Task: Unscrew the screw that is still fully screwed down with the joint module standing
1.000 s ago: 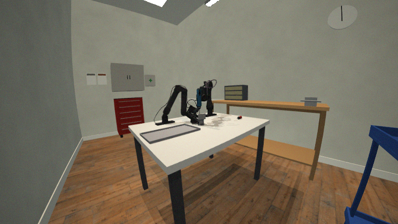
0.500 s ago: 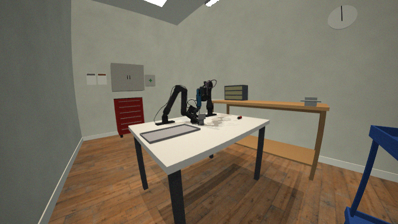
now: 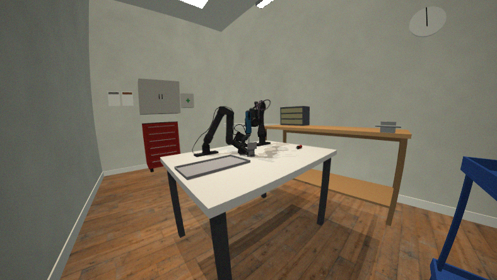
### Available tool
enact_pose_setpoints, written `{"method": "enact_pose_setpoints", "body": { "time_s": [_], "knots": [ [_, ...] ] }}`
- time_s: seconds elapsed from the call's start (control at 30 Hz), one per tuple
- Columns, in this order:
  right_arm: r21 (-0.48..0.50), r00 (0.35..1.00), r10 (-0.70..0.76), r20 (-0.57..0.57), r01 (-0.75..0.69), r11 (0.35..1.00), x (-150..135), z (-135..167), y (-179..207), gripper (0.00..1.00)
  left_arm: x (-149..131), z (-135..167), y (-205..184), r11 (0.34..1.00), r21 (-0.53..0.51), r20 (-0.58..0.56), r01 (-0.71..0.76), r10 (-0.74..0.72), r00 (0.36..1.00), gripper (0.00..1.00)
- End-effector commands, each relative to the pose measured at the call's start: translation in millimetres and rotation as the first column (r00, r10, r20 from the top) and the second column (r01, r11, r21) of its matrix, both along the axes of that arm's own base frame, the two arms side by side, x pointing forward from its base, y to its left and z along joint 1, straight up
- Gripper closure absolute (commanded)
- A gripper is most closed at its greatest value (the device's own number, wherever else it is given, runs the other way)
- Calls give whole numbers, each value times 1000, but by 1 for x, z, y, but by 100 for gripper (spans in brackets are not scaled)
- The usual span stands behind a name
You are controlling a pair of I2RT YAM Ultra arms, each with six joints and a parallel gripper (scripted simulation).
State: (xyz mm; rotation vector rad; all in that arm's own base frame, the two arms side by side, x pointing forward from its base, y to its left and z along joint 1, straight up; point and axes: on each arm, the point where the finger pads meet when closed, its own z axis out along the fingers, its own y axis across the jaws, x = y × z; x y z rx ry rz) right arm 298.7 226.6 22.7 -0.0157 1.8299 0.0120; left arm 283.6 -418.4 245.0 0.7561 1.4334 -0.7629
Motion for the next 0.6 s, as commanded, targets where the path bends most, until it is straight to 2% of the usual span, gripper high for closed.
{"method": "enact_pose_setpoints", "body": {
  "time_s": [0.0, 0.07, 0.17, 0.3, 0.43, 0.47, 0.5, 0.57],
  "knots": [
    [19, 1000, -3, 12, 2, 1000, 2, 5, 2, 41, -2, 49, 2, 992, -127, 80, 2, 8, 997, 58],
    [19, 1000, -3, 12, 2, 1000, 2, 5, 2, 41, -2, 49, 2, 992, -127, 80, 2, 8, 997, 58],
    [19, 1000, -3, 12, 2, 1000, 2, 5, 2, 41, -1, 23, 1, 996, -84, 52, 1, 3, 999, 58],
    [19, 1000, -3, 12, 2, 1000, 2, 5, 2, 41, -1, 39, 2, 993, -118, 74, 3, 5, 997, 58],
    [19, 1000, -3, 12, 2, 1000, 2, 5, 2, 41, -1, 16, 2, 996, -85, 52, 1, 3, 999, 58],
    [19, 1000, -3, 12, 2, 1000, 2, 5, 2, 41, -1, 18, 2, 996, -90, 56, 1, 4, 998, 58],
    [19, 1000, -3, 12, 2, 1000, 2, 5, 2, 41, 0, 36, 1, 993, -121, 77, 4, 6, 997, 58],
    [19, 1000, -3, 12, 2, 1000, 2, 5, 2, 41, -1, 41, 2, 991, -130, 83, 4, 6, 997, 58]
  ]
}}
